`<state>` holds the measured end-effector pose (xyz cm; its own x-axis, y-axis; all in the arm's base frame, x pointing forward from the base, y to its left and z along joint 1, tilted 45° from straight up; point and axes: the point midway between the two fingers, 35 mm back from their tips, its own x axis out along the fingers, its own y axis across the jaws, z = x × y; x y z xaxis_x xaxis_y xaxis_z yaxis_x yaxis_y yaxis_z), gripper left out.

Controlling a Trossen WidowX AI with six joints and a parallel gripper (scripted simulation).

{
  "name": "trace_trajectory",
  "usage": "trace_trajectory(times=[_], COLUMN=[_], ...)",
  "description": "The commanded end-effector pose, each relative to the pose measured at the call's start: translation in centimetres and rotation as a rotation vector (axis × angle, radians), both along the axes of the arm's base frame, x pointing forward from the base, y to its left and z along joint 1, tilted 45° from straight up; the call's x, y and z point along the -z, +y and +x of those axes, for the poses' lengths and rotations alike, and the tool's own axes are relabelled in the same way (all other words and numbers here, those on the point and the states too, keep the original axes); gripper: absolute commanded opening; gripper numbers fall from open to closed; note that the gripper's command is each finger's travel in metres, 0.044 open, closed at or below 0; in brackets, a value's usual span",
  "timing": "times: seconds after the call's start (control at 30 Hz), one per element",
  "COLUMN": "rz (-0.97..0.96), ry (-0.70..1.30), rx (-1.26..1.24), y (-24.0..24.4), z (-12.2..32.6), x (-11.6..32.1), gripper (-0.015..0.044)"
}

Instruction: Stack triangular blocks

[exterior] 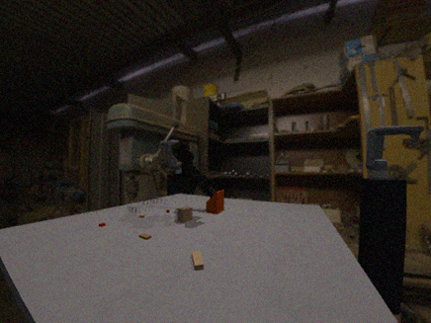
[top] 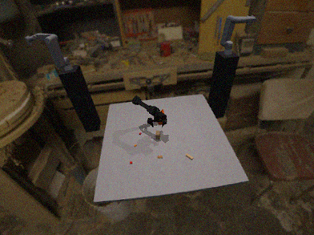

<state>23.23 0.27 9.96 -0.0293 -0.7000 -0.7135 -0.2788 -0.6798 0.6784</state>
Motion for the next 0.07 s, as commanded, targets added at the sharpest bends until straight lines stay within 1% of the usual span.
trace_trajectory(times=[0.0,0.03], rz=[0.000,0.000], ry=[0.004,0.004], rx=[-0.003,-0.003], y=[-0.03,-0.03], z=[-0.05,-0.05], x=[0.08,0.08], gripper=[0.0440,0.0440])
